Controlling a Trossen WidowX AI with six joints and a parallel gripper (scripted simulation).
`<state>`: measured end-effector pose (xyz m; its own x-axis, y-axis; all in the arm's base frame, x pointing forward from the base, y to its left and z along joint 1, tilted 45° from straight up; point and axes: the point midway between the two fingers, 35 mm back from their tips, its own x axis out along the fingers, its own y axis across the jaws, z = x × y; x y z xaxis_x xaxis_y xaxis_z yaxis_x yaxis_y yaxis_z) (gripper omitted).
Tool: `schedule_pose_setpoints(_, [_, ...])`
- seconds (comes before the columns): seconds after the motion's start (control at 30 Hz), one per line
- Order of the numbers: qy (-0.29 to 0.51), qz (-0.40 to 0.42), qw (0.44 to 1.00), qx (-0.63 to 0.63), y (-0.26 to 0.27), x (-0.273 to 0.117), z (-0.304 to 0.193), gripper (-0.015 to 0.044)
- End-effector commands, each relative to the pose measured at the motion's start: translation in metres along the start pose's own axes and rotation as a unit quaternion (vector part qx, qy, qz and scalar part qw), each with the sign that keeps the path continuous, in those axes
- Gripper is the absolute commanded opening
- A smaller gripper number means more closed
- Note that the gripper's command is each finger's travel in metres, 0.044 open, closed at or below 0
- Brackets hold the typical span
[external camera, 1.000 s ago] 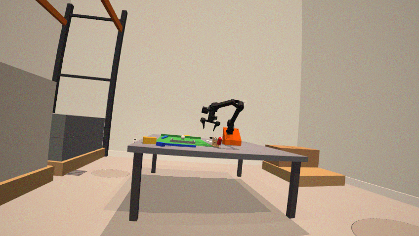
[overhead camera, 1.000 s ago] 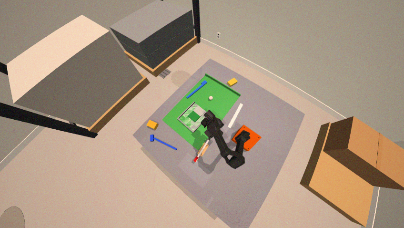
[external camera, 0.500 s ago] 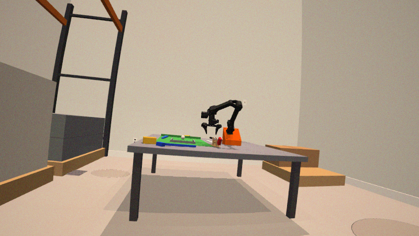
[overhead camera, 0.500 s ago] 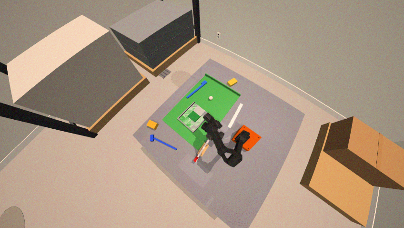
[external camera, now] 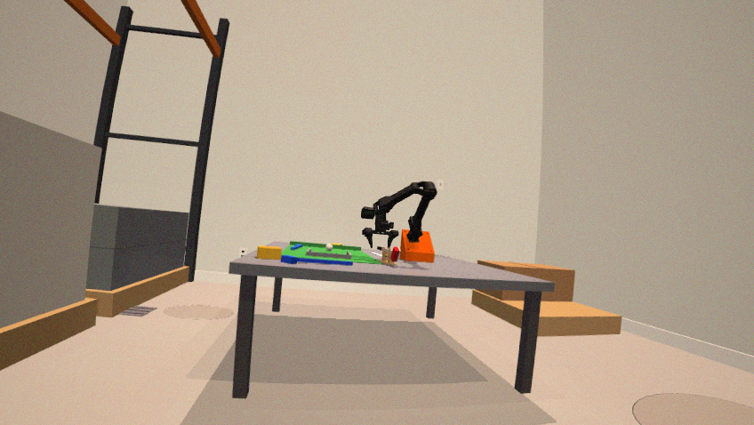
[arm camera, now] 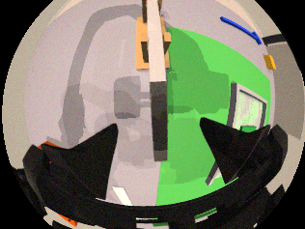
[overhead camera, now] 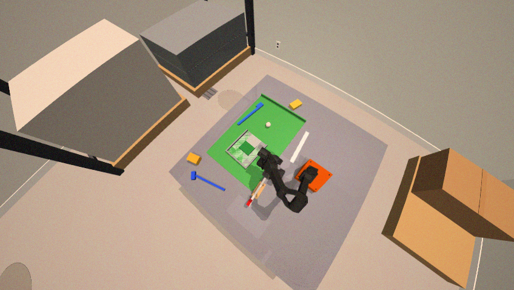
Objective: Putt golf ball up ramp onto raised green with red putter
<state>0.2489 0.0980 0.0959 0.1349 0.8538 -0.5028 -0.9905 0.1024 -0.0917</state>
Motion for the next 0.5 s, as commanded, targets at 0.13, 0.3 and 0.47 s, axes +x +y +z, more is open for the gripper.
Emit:
schedule_pose_setpoints(0.13, [-0.002, 0.001, 1.000, 0.003, 0.001, 0.010, -0.002, 0.0440])
schedule_pose_setpoints(0.3, [-0.002, 0.001, 1.000, 0.003, 0.001, 0.017, -0.005, 0.0440])
schedule_pose_setpoints(0.47, [-0.002, 0.001, 1.000, 0.003, 0.001, 0.025, -0.006, 0.0440])
